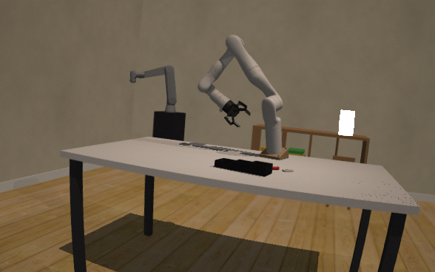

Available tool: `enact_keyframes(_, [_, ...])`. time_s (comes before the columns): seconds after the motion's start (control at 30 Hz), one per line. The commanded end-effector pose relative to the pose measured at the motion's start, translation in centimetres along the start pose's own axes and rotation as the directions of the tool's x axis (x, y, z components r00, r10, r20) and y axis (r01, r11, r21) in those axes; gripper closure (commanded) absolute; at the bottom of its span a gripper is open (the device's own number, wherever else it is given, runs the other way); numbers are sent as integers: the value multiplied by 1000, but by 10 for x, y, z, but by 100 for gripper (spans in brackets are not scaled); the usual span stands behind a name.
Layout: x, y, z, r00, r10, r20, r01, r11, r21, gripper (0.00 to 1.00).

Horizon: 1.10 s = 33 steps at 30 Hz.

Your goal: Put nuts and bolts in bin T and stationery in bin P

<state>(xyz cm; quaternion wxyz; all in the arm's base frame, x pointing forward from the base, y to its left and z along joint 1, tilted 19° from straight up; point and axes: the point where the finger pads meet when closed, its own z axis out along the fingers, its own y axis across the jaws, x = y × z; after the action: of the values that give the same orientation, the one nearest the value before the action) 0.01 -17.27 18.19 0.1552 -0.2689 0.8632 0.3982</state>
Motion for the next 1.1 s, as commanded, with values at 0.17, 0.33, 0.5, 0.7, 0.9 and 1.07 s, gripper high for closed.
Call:
enact_keyframes(0.17, [0, 0, 0, 1000, 0, 0, 0, 1000, 1, 0])
enact_keyframes(0.33, [0, 0, 0, 1000, 0, 0, 0, 1000, 1, 0])
enact_keyframes(0.5, [0, 0, 0, 1000, 0, 0, 0, 1000, 1, 0])
enact_keyframes(0.7, [-18, 6, -7, 998, 46, -45, -44, 998, 41, 91])
enact_keyframes(0.9, [-33, -20, -9, 948, 179, -264, -170, 984, 57, 91])
enact_keyframes(1.07, [-46, -30, -9, 907, 239, -346, -213, 970, 114, 91])
